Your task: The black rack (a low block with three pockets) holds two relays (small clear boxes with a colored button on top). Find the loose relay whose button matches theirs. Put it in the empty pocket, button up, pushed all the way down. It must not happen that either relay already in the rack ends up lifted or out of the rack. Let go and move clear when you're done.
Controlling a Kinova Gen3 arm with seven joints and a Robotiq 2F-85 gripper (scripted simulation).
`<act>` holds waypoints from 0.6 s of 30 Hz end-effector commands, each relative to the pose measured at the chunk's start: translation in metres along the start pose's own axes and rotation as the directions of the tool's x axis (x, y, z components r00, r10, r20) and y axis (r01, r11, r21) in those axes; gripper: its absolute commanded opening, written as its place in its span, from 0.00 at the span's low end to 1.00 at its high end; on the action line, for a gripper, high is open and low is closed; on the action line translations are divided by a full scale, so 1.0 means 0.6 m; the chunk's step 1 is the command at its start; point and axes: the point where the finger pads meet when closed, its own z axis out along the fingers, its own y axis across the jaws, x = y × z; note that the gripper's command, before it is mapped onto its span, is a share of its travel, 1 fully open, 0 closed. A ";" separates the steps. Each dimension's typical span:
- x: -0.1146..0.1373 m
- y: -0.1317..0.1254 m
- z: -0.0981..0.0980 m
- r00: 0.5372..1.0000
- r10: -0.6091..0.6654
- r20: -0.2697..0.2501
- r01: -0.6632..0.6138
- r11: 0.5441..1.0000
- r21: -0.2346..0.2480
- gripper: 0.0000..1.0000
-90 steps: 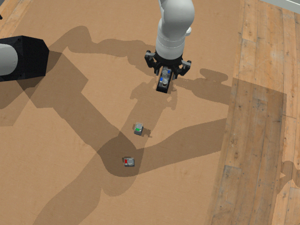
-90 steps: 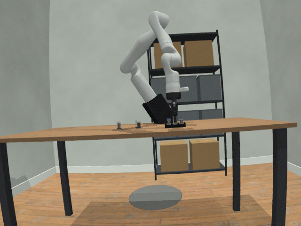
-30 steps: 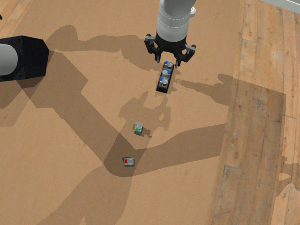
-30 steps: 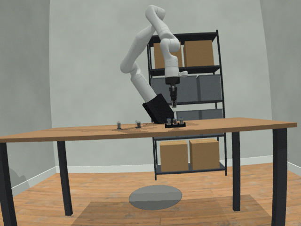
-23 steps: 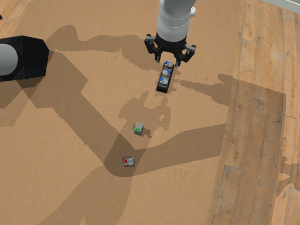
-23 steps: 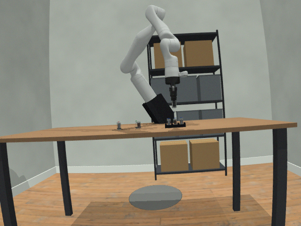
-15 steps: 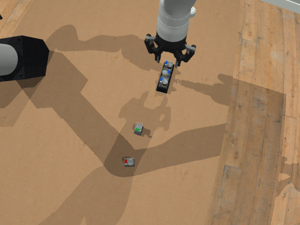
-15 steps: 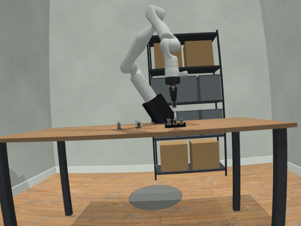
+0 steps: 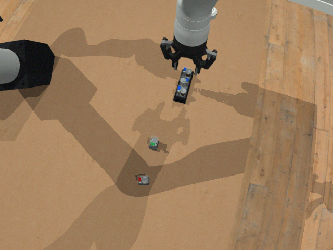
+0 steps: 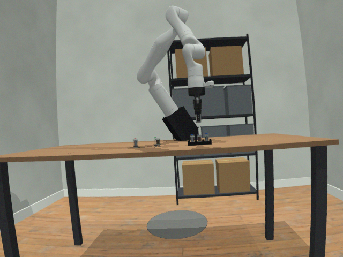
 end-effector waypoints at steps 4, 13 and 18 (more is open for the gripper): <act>0.001 0.001 -0.001 1.000 0.000 -0.001 0.000 1.000 -0.001 0.53; 0.001 0.001 -0.001 1.000 0.000 -0.001 0.000 1.000 -0.001 0.53; 0.001 0.001 -0.001 1.000 0.000 -0.001 0.000 1.000 -0.001 0.53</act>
